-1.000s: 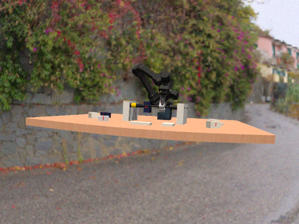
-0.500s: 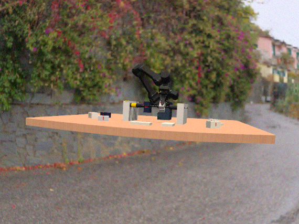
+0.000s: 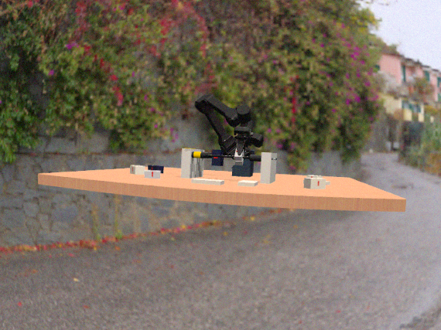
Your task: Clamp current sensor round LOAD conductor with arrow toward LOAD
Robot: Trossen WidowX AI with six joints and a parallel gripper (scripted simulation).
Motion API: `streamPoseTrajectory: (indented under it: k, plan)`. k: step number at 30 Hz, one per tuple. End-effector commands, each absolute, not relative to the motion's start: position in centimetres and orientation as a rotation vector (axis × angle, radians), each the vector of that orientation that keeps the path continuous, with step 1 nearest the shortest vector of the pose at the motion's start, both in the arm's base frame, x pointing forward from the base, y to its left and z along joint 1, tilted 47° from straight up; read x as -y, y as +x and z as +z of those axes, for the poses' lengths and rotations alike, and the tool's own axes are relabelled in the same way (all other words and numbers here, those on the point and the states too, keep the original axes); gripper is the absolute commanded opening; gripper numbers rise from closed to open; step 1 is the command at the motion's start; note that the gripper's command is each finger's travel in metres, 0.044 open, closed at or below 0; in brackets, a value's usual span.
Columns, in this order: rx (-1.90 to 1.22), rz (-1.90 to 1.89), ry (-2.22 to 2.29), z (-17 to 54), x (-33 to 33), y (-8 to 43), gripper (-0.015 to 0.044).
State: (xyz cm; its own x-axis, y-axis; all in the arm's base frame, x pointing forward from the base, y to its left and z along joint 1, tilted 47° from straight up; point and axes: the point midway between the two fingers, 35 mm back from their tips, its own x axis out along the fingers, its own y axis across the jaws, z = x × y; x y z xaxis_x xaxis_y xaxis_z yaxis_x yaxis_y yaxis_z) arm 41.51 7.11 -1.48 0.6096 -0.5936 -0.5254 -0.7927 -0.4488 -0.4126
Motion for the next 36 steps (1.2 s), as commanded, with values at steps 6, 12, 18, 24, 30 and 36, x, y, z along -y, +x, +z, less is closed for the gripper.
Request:
streamPoseTrajectory:
  k: [6, 12, 18, 24, 30, 36]
  plan:
    - [-1.066, 0.387, -2.188, -1.12, -7.51, 41.95, 0.0]
    - [-1.066, 0.387, -2.188, -1.12, -7.51, 41.95, 0.0]
    - [-1.066, 0.387, -2.188, -1.12, -7.51, 41.95, 0.0]
    - [-1.093, 0.409, -2.193, -1.53, -7.14, 41.54, 0.0]
    - [-1.128, 0.429, -2.185, -1.86, -6.97, 41.34, 0.0]
    - [-1.128, 0.429, -2.185, -1.86, -6.97, 41.34, 0.0]
